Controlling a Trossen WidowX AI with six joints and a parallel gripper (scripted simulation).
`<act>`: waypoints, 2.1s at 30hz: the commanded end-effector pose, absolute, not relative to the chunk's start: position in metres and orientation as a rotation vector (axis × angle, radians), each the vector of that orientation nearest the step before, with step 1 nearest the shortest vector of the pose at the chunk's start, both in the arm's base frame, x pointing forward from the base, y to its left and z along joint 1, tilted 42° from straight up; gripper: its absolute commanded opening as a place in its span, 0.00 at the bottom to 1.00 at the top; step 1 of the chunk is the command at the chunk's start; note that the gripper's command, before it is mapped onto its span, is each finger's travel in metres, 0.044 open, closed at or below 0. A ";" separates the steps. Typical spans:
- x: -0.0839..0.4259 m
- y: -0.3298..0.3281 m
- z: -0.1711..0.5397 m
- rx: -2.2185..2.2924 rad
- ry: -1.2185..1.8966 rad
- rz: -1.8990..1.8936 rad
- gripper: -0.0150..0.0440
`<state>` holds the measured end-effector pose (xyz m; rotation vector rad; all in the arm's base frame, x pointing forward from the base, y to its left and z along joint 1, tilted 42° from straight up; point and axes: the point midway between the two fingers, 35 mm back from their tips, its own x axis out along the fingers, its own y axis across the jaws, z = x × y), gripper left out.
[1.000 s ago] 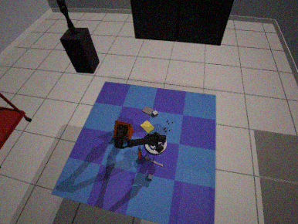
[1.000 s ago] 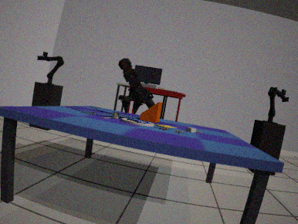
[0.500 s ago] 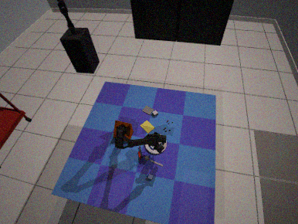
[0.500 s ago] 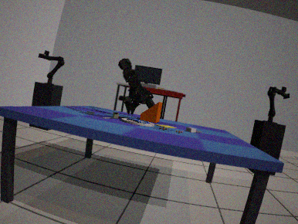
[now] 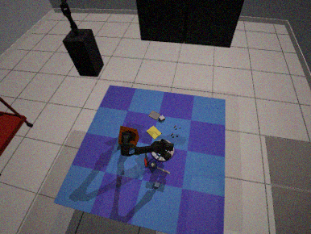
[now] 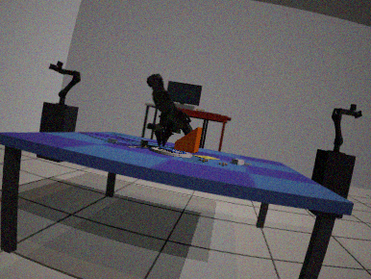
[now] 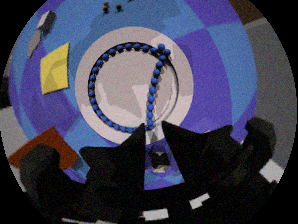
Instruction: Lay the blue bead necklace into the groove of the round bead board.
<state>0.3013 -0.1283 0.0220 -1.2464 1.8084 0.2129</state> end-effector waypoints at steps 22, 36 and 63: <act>0.299 -0.134 0.014 -1.247 1.814 0.219 0.25; 0.299 -0.134 0.014 -1.247 1.814 0.219 0.25; 0.305 -0.139 0.025 -1.253 1.819 0.225 0.25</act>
